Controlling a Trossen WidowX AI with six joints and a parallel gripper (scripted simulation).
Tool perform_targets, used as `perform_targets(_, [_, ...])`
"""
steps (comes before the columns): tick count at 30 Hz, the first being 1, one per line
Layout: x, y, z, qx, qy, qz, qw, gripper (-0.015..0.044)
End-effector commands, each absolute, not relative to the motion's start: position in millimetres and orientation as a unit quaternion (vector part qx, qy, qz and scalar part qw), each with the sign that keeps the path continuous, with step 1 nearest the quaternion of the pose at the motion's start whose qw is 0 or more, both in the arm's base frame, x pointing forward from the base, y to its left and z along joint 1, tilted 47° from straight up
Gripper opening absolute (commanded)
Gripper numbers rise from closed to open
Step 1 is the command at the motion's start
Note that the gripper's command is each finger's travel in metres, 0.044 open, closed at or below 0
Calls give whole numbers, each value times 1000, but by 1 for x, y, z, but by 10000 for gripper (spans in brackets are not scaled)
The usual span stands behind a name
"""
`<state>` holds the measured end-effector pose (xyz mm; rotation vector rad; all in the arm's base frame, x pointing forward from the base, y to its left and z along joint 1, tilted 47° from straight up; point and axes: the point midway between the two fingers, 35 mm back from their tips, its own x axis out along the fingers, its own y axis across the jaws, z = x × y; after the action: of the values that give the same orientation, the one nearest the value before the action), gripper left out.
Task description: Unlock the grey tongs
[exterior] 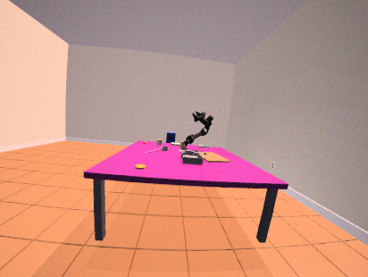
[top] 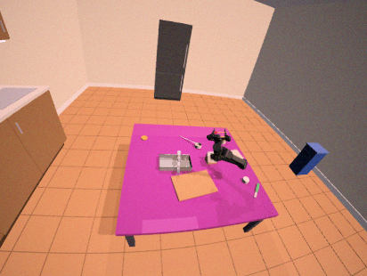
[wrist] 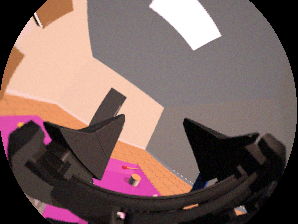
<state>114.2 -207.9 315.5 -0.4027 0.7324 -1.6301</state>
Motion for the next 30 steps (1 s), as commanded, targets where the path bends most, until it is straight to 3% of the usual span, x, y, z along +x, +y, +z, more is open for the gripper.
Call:
perform_targets(1, [117,-208,314,-176,321,-701,612,374])
perform_targets(6, [161,-212,282,-208,392,-593,672,260])
perform_targets(12, [238,-196,218,-270,482,-351,756,260])
perform_targets(18, [292,-157,163,-318,500,-117,797,260])
perform_targets(30, [345,-46,89,-355,349,317,807,260])
